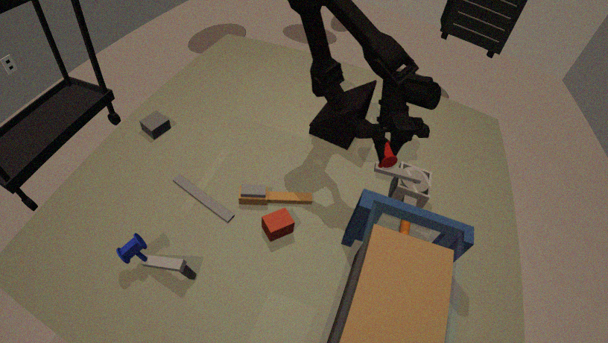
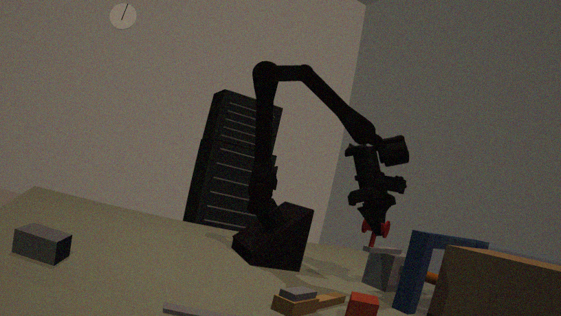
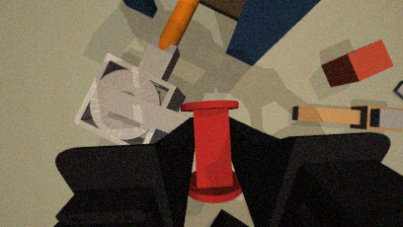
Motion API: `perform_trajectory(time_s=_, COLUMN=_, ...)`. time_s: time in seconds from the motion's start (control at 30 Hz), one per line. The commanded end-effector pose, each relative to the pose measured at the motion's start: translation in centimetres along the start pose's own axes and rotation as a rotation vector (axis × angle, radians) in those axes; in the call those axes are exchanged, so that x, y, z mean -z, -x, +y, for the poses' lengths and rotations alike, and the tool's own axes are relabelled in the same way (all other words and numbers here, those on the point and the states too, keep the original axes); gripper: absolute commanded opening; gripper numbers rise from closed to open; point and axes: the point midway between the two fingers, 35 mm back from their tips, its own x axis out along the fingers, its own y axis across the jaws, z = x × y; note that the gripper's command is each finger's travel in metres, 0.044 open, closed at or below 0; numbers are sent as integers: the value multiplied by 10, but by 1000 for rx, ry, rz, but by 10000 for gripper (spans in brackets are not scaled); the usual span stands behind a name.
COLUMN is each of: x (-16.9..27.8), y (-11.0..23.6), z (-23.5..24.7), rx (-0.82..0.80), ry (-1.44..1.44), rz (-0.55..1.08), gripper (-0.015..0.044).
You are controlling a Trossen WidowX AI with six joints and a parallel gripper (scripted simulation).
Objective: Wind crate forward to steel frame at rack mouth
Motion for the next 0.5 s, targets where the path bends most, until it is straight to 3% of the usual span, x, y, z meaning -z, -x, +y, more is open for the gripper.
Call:
perform_trajectory(time_s=0.0, x=-10, y=-5, z=-4, rx=10, ry=-18, rz=-11, gripper=0)
perform_trajectory(time_s=0.47, x=-23, y=-11, z=-7, rx=11, ry=-18, rz=-12, gripper=0)
